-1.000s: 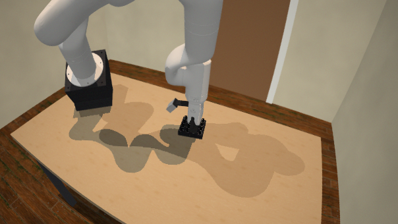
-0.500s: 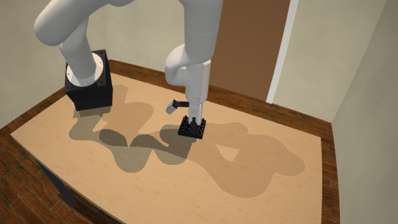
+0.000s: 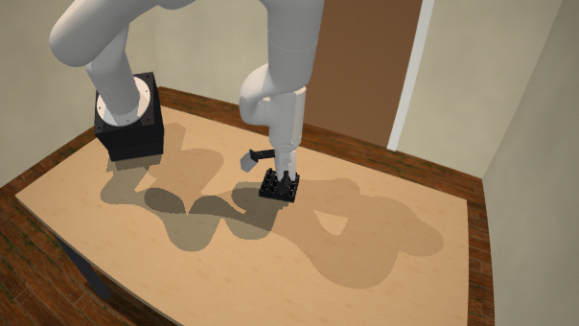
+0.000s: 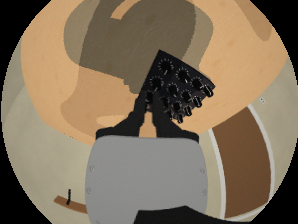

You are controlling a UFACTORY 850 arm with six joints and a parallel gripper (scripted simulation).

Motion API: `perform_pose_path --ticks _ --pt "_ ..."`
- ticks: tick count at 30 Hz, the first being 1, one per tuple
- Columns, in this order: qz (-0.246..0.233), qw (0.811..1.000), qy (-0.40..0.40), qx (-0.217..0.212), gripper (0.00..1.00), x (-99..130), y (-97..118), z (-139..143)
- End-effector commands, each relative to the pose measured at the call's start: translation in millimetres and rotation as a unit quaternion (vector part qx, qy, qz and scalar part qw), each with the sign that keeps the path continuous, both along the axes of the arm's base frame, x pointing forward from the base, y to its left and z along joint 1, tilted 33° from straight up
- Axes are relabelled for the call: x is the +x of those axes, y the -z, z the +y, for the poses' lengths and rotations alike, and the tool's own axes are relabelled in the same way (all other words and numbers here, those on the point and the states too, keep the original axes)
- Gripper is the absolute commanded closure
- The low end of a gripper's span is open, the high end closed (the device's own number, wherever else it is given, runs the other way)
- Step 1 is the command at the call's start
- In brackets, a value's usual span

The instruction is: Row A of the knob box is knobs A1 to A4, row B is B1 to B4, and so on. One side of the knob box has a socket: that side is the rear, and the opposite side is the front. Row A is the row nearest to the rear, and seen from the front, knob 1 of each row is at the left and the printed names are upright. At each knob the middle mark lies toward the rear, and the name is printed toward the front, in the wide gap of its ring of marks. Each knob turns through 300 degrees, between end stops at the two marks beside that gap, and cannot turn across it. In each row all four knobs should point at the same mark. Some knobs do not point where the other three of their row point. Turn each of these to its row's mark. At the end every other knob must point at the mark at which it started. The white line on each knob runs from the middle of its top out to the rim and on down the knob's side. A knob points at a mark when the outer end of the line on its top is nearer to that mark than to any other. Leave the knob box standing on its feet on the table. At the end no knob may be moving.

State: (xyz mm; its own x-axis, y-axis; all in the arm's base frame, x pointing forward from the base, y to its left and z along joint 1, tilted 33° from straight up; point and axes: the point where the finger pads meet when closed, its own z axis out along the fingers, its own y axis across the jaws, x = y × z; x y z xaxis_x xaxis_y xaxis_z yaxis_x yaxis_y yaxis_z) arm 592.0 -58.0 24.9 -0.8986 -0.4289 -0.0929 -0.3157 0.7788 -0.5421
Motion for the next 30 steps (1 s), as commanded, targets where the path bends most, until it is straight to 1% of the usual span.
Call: perform_pose_path --ticks 1,8,15,17,23,30 --pt "0.02 0.999 -0.029 -0.011 0.92 0.6 -0.6 0.4" --pt "0.06 0.992 -0.102 -0.038 0.92 0.6 -0.6 0.4" --pt "0.102 0.976 -0.179 -0.065 0.92 0.6 -0.6 0.4" --pt "0.102 0.976 -0.179 -0.065 0.92 0.6 -0.6 0.4" --pt "0.138 0.956 -0.244 -0.089 0.92 0.6 -0.6 0.4" --pt "0.177 0.925 -0.315 -0.114 0.92 0.6 -0.6 0.4"
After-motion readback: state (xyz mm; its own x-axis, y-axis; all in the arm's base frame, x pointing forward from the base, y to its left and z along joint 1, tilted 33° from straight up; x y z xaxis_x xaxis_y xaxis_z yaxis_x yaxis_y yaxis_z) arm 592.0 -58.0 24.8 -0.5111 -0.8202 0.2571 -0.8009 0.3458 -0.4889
